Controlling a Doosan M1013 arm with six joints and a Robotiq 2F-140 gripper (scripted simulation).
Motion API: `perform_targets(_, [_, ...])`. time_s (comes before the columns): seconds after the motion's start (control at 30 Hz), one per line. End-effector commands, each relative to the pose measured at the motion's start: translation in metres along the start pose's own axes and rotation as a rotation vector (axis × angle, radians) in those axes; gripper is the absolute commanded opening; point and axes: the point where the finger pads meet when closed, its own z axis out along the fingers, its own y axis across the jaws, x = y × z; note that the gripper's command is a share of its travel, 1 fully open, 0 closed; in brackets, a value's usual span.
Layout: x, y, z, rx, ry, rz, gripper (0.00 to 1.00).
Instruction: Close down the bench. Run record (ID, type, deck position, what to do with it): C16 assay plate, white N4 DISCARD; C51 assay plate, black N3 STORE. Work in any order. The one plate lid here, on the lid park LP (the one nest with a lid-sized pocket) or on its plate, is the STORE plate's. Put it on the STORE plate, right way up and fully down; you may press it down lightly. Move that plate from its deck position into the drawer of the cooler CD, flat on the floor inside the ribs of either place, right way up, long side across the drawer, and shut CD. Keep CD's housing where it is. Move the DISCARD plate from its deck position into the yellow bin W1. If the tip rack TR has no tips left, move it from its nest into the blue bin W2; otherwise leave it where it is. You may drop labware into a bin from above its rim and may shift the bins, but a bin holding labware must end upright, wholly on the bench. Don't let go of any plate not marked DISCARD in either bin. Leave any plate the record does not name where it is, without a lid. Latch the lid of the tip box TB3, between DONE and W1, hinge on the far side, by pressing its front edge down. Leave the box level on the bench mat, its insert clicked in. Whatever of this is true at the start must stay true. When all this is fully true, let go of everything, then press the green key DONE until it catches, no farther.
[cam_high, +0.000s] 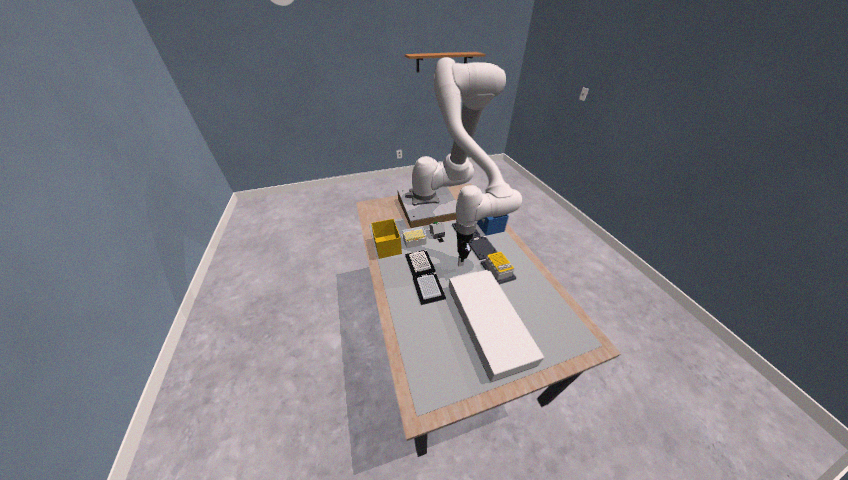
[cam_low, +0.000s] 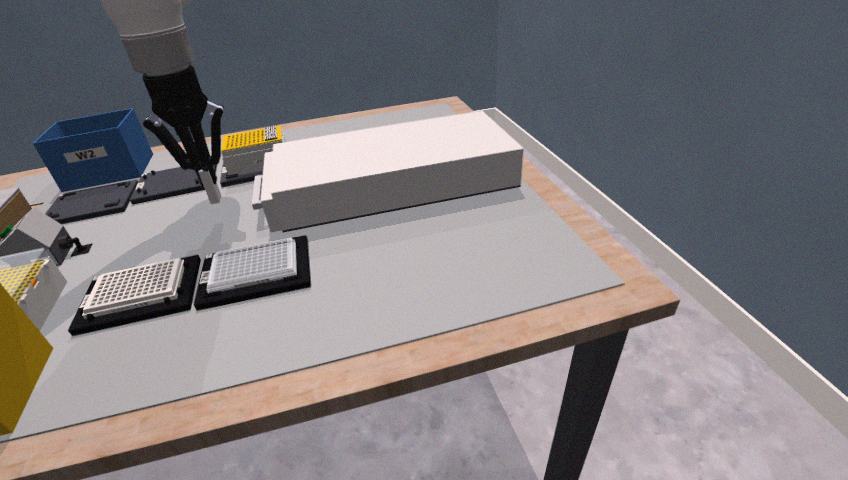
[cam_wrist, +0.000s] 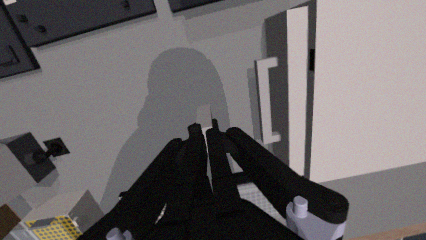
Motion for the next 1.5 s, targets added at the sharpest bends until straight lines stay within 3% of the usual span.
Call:
perform_targets(0.0, [0.0, 0.0, -0.003, 0.0, 0.0, 0.0, 0.0])
perform_targets(1.47, [0.0, 0.0, -0.056, 0.0, 0.0, 0.0, 0.0])
